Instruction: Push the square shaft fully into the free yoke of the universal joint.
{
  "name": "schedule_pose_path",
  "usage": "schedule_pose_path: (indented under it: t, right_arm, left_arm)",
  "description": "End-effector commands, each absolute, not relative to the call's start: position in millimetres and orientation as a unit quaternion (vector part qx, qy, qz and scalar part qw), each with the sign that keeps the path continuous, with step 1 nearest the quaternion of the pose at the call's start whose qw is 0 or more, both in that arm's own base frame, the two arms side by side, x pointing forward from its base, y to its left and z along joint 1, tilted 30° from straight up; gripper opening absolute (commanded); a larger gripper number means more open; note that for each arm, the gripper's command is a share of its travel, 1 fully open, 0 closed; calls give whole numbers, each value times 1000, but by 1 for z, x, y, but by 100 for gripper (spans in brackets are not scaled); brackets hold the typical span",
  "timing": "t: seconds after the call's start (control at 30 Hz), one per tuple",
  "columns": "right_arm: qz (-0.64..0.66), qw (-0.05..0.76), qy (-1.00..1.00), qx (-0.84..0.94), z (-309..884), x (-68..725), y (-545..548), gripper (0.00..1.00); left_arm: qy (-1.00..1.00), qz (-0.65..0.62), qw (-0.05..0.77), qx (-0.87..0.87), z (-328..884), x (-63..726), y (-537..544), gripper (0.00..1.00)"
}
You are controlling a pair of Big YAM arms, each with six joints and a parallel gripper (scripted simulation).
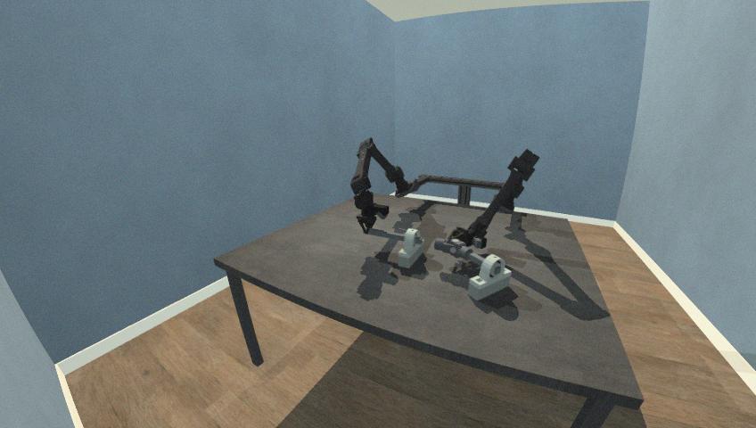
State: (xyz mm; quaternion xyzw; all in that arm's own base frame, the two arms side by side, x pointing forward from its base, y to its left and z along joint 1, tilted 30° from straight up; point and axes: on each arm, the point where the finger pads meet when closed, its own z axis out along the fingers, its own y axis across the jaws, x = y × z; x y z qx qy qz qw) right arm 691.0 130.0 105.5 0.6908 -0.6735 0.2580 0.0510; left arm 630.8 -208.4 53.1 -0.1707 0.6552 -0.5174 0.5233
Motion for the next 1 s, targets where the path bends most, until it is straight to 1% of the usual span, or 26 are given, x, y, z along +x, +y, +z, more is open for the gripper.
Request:
schedule_pose_path:
  t: [0.0,0.97]
  right_arm:
    - [258,38,-669,696,98,695,177,18]
    - [259,38,-676,689,87,700,187,18]
  left_arm:
    - [642,-535,521,-171,65,631,-217,34]
    - [642,-535,521,-171,65,631,-217,34]
